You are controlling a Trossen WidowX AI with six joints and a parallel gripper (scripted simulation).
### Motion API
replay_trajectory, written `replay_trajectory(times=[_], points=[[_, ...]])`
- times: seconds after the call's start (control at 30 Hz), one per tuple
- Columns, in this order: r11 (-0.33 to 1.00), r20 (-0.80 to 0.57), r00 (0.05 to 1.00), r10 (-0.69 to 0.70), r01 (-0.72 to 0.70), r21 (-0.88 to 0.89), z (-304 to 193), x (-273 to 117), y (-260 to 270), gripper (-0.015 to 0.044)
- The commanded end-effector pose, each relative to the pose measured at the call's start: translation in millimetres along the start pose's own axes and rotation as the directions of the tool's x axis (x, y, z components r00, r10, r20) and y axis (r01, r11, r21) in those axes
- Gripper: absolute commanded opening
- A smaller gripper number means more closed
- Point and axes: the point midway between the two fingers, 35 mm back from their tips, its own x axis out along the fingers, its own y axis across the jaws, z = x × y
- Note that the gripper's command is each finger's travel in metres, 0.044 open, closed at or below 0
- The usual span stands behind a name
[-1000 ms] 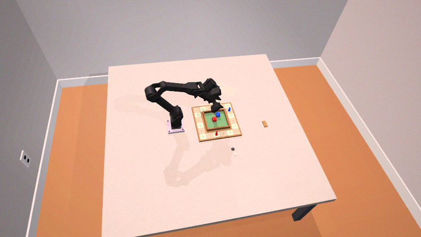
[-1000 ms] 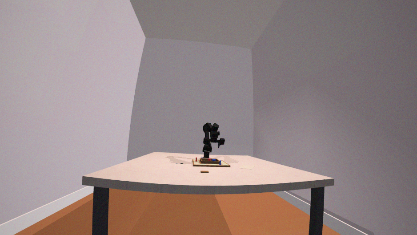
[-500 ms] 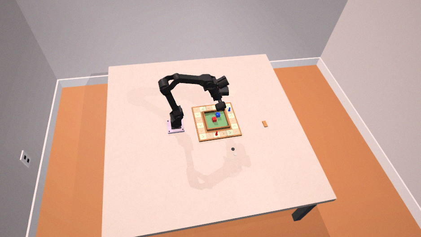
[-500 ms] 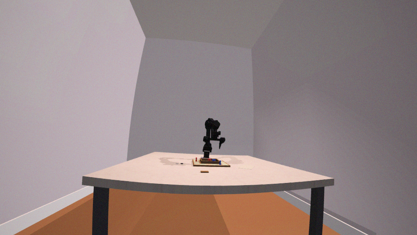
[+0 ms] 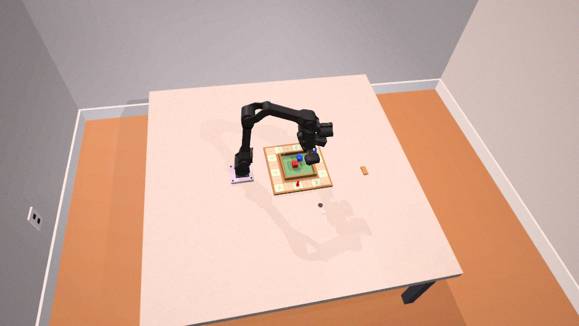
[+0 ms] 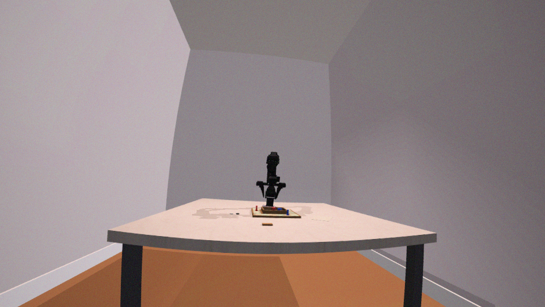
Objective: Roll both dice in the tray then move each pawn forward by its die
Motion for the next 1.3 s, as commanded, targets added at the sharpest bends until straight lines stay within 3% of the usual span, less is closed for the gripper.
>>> replay_trajectory(times=[0.0, 0.13, 0.17, 0.5, 1.27], points=[[0.999, -0.030, 1.000, -0.001, 0.000, -0.038, -22, 11, -39, 0.0309], [0.994, -0.068, 0.998, 0.015, -0.022, -0.105, -54, 26, -75, 0.0204], [0.994, -0.070, 0.997, 0.016, -0.024, -0.108, -56, 27, -77, 0.0200], [0.994, -0.070, 0.997, 0.016, -0.024, -0.108, -58, 27, -79, 0.0200], [0.994, -0.070, 0.997, 0.016, -0.024, -0.108, -60, 66, -79, 0.0200]])
